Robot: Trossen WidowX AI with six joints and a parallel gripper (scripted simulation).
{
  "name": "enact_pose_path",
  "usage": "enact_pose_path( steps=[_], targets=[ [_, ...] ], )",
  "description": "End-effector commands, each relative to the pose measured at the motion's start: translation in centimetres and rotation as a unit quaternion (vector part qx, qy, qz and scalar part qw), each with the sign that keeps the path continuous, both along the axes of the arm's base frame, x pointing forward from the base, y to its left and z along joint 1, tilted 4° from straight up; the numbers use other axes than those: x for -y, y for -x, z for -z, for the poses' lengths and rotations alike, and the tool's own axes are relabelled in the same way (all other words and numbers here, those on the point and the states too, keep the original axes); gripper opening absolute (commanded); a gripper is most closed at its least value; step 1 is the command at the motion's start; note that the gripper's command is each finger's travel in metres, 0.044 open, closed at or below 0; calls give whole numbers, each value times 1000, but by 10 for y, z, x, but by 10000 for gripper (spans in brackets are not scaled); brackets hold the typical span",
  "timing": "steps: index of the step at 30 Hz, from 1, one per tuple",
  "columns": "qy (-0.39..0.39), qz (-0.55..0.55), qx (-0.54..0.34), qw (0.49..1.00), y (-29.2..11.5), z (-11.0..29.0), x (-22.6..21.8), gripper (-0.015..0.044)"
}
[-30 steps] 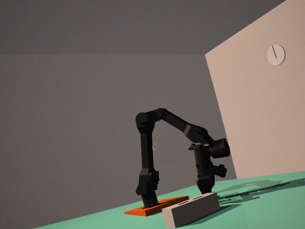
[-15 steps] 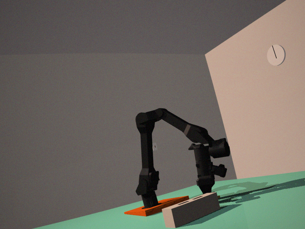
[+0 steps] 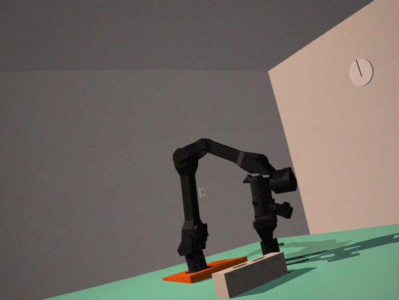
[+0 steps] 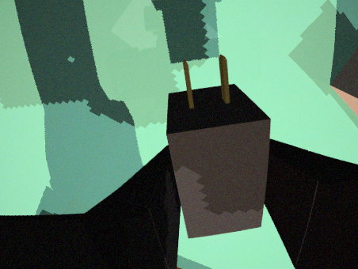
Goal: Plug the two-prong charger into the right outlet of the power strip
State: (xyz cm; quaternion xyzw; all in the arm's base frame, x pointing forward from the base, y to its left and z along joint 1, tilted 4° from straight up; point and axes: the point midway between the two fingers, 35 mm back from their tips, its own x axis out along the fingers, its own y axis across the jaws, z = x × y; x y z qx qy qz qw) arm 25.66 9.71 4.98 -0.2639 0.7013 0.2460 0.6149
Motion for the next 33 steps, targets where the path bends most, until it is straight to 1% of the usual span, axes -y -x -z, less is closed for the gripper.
enact_pose_path(
  steps=[1, 7, 33],
  targets=[
    [-2, 1, 1, 1000, 0, -14, 0, 0],
    [-2, 9, 1, 1000, -2, -14, 6, 0],
    [4, 98, 6, 995, -10, -3, 61, 0]
  ],
)
